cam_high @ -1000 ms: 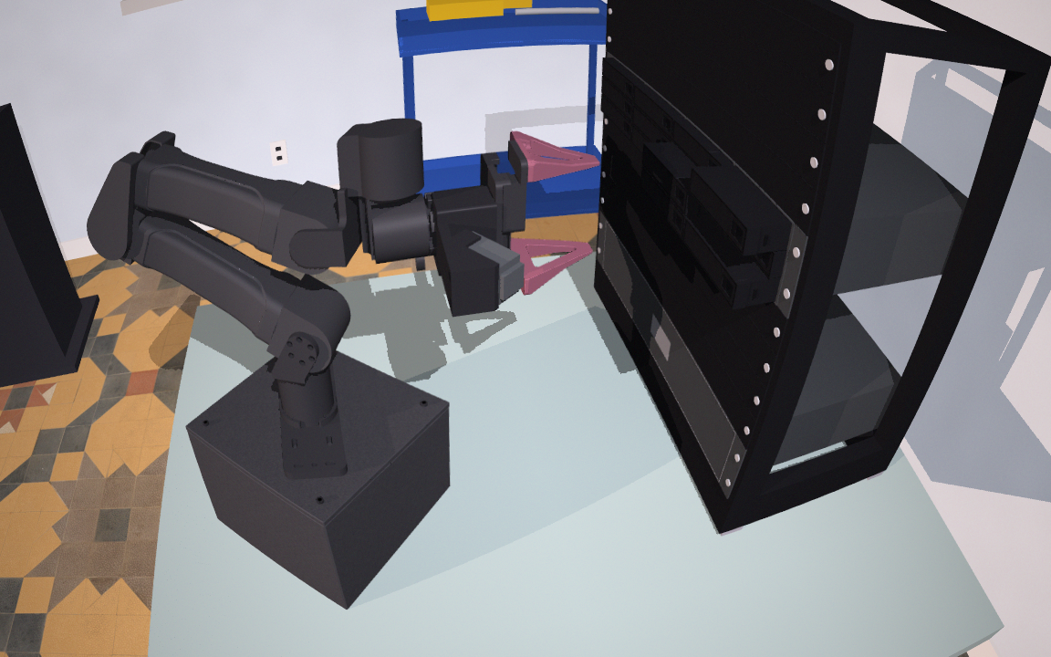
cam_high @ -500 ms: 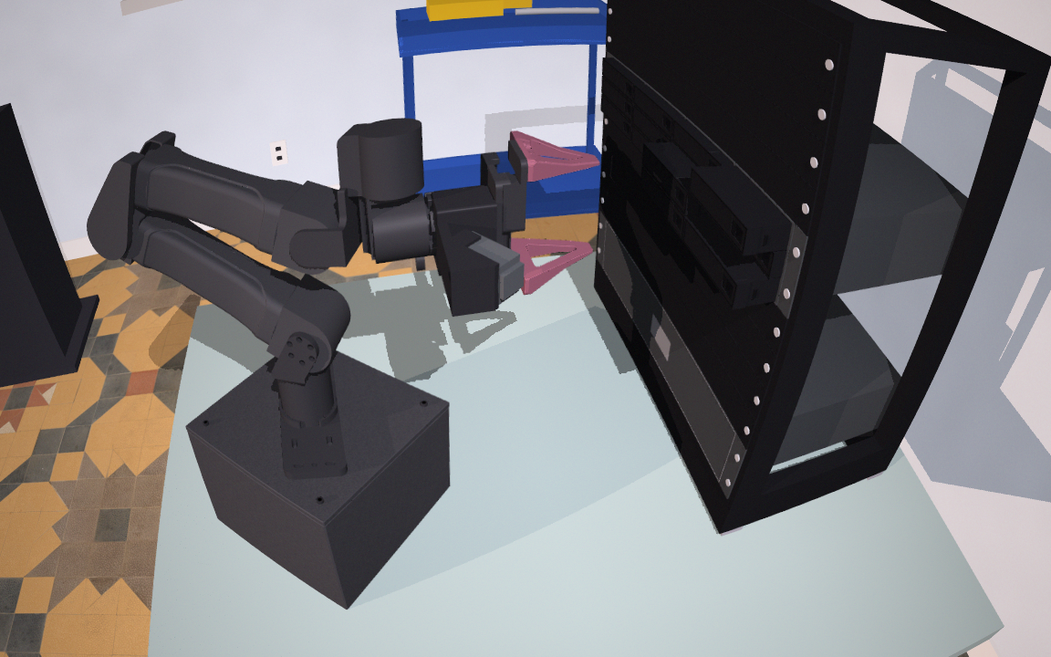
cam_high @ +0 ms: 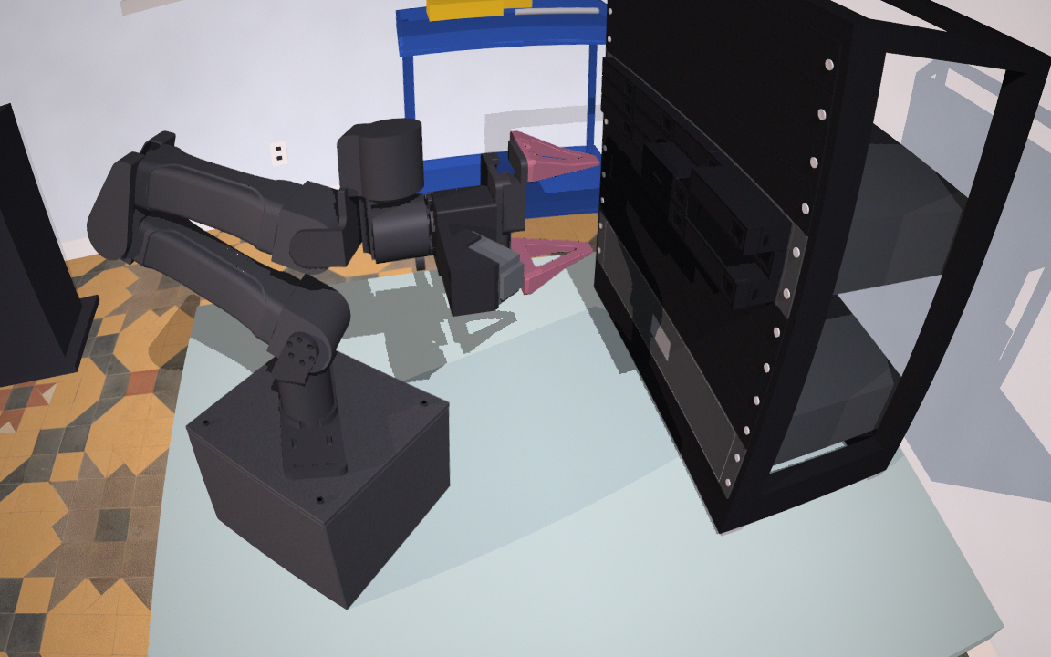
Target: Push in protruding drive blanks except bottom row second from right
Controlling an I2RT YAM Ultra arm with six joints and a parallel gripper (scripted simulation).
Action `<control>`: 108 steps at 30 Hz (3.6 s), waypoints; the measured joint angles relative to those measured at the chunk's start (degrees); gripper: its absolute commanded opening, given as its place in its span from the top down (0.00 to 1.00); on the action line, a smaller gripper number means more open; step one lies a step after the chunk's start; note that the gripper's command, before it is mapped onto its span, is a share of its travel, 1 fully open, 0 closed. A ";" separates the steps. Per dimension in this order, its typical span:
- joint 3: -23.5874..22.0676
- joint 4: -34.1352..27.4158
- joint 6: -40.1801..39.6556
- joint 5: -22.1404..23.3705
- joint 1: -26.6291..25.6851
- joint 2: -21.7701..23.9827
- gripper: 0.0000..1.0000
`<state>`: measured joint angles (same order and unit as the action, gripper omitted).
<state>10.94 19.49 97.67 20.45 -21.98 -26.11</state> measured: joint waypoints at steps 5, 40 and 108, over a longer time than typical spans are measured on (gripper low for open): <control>0.00 0.00 0.00 0.00 0.00 0.00 0.00; 0.00 0.00 -0.02 0.00 0.00 0.00 1.00; 9.68 18.29 -1.64 -17.38 17.49 -28.24 1.00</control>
<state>20.62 37.78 96.03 3.07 -4.49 -54.35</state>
